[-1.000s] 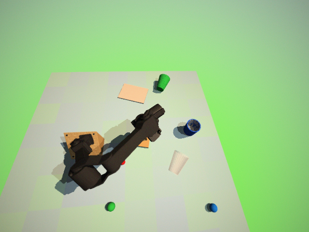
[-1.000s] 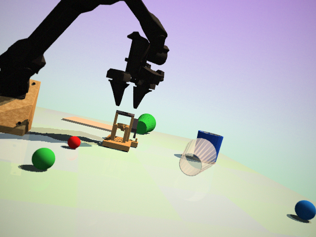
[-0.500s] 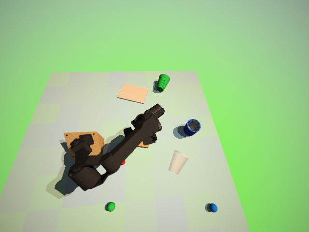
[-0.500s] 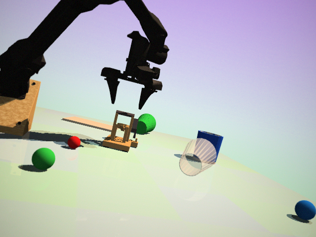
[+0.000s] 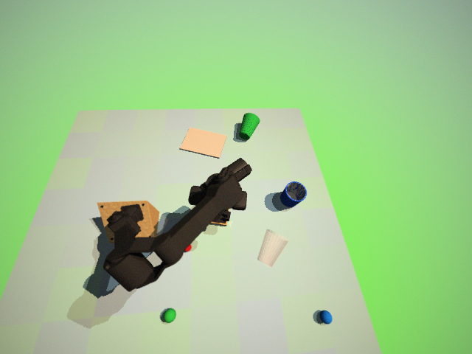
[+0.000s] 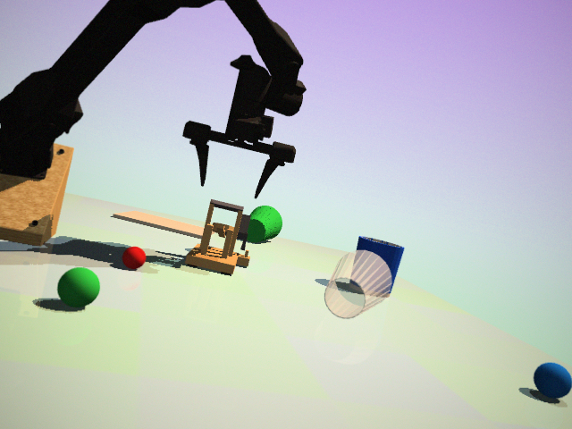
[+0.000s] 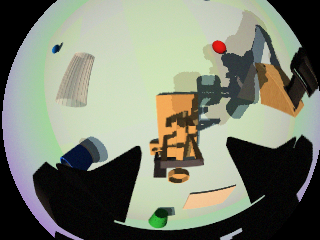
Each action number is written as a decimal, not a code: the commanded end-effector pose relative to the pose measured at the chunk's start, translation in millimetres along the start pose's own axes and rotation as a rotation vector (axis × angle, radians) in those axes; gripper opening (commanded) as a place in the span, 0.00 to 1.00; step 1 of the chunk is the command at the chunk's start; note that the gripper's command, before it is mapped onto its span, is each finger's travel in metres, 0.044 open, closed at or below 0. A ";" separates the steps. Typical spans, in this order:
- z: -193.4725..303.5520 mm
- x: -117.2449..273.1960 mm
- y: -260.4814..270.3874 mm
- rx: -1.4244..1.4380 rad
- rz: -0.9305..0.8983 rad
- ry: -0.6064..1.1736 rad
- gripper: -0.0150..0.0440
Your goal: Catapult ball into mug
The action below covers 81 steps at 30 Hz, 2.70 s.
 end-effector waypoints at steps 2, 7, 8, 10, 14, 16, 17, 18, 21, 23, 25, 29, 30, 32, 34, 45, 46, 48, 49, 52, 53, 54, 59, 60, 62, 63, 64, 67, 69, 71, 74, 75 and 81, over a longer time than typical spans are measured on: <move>-0.1 0.1 -0.6 -0.044 0.004 0.001 1.00; 0.4 -36.7 0.0 -0.045 0.004 0.000 1.00; 0.1 -44.5 -0.4 -0.045 0.004 -0.001 1.00; 0.0 -47.1 -0.6 -0.045 0.004 -0.001 1.00; 0.0 -47.3 -0.6 -0.045 0.004 -0.001 1.00; 0.1 -49.2 -0.5 -0.045 0.004 -0.001 1.00; 0.2 -50.8 -0.4 -0.045 0.004 -0.001 1.00; 0.3 -52.4 -0.3 -0.045 0.004 -0.001 1.00; 0.5 -57.4 -0.1 -0.045 0.004 -0.001 1.00; 0.6 -60.7 0.0 -0.045 0.004 -0.001 1.00; 0.6 -64.0 0.1 -0.045 0.004 -0.001 1.00; 0.7 -70.6 0.2 -0.045 0.003 -0.001 1.00; 0.7 -72.2 0.2 -0.045 0.003 -0.001 1.00; 0.6 -75.4 0.1 -0.045 0.003 -0.001 1.00; 0.6 -78.7 0.1 -0.045 0.003 -0.001 1.00; -0.2 -96.4 -0.7 -0.045 0.003 -0.003 1.00; -0.3 -97.9 -0.9 -0.045 0.003 -0.003 1.00; -0.4 -100.0 -1.0 -0.045 0.003 -0.004 1.00; -0.4 -100.2 -1.1 -0.045 0.003 -0.004 1.00; -0.4 -100.2 -1.1 -0.045 0.003 -0.004 1.00; 0.6 -97.0 -0.4 -0.050 0.002 0.001 0.96; 0.6 -97.0 -0.4 -0.050 0.002 0.001 0.91; 0.6 -97.0 -0.4 -0.050 0.002 0.001 0.69; 0.6 -97.0 -0.4 -0.050 0.002 0.001 0.64; 0.6 -97.0 -0.4 -0.050 0.002 0.001 0.56; 0.6 -97.0 -0.4 -0.050 0.002 0.001 0.51; 0.6 -97.0 -0.4 -0.050 0.002 0.001 0.47; 0.6 -97.0 -0.4 -0.050 0.002 0.001 0.43; 0.6 -97.0 -0.4 -0.050 0.002 0.001 0.41; 1.2 -86.0 0.2 -0.050 0.002 0.003 0.32; 1.3 -49.5 -0.3 -0.048 0.003 0.003 0.25; 1.1 -46.6 -0.5 -0.048 0.003 0.003 0.25; 1.2 -46.9 -0.3 0.037 0.003 0.003 0.25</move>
Point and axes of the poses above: the point midway between the two fingers, 35 mm back from their tips, its own x axis back along the fingers, its own y axis across the jaws, z = x × y, the point moved 3 cm from there along x, back along the fingers, and after that the axes turned 4 degrees about -x, right-handed, at the moved point
